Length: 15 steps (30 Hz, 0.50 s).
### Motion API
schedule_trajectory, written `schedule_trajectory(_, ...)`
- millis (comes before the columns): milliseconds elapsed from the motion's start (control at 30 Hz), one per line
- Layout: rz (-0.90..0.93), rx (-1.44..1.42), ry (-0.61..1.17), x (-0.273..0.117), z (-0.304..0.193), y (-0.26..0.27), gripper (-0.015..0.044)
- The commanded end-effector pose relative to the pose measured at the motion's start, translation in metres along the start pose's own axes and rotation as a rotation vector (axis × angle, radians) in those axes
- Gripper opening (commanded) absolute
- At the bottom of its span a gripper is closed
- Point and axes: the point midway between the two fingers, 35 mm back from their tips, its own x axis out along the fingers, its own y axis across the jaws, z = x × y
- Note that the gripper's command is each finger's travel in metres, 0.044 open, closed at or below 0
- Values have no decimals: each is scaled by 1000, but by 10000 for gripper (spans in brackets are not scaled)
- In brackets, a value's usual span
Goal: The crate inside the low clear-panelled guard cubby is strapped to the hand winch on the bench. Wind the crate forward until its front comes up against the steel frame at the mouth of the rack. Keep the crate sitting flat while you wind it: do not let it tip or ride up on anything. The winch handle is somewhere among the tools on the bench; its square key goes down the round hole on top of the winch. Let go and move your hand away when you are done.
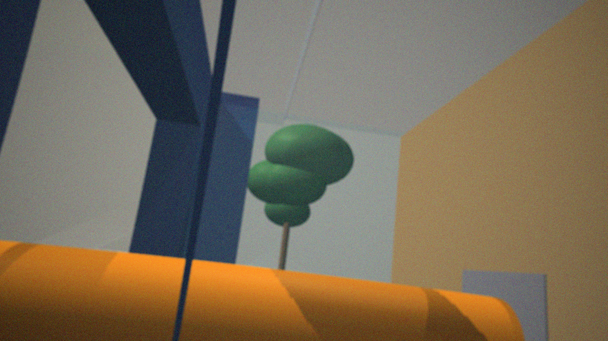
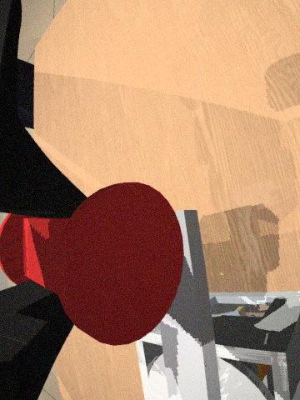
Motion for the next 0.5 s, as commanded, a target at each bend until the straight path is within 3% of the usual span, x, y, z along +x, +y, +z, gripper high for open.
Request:
schedule_trajectory(0, -5, -3, 11, 7, -9, -4, 0)
schedule_trajectory(467, -6, -3, 14, 18, -35, -19, 0)
